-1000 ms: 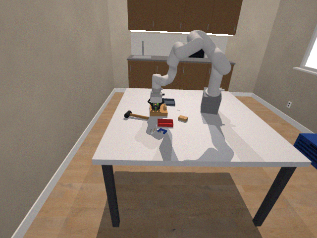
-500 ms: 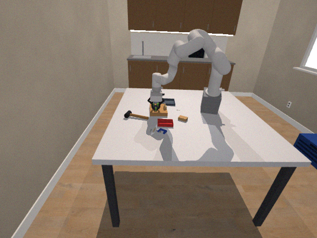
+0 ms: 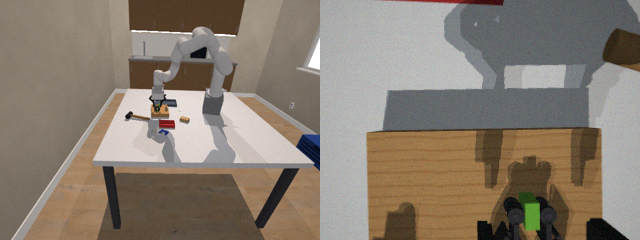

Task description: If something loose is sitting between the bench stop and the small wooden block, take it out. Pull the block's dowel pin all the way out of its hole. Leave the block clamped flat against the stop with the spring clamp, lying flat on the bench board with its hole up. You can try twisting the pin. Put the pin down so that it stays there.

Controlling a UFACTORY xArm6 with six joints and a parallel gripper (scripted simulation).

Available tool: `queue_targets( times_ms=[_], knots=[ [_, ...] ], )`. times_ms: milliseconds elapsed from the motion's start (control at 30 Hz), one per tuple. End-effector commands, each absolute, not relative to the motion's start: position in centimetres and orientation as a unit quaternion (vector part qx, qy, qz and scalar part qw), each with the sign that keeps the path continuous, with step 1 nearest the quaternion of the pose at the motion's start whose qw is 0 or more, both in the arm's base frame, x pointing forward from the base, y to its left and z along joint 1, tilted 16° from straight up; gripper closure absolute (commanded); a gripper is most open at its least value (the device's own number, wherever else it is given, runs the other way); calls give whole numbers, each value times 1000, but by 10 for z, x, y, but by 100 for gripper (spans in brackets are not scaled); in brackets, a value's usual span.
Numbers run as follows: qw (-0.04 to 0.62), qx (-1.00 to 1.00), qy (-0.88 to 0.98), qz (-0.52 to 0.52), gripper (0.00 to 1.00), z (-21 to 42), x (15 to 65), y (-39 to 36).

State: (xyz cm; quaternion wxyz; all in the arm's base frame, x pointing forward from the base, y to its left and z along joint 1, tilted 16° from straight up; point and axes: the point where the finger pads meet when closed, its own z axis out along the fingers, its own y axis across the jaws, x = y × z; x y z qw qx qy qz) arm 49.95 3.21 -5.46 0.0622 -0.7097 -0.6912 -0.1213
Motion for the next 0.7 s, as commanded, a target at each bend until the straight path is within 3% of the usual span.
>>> queue_targets(
  times_ms=[0, 667],
  knots=[
    [61, -710, -691, -123, 45, -37, 500, 28],
    [60, -710, -691, -123, 45, -12, 498, 21]
  ],
)
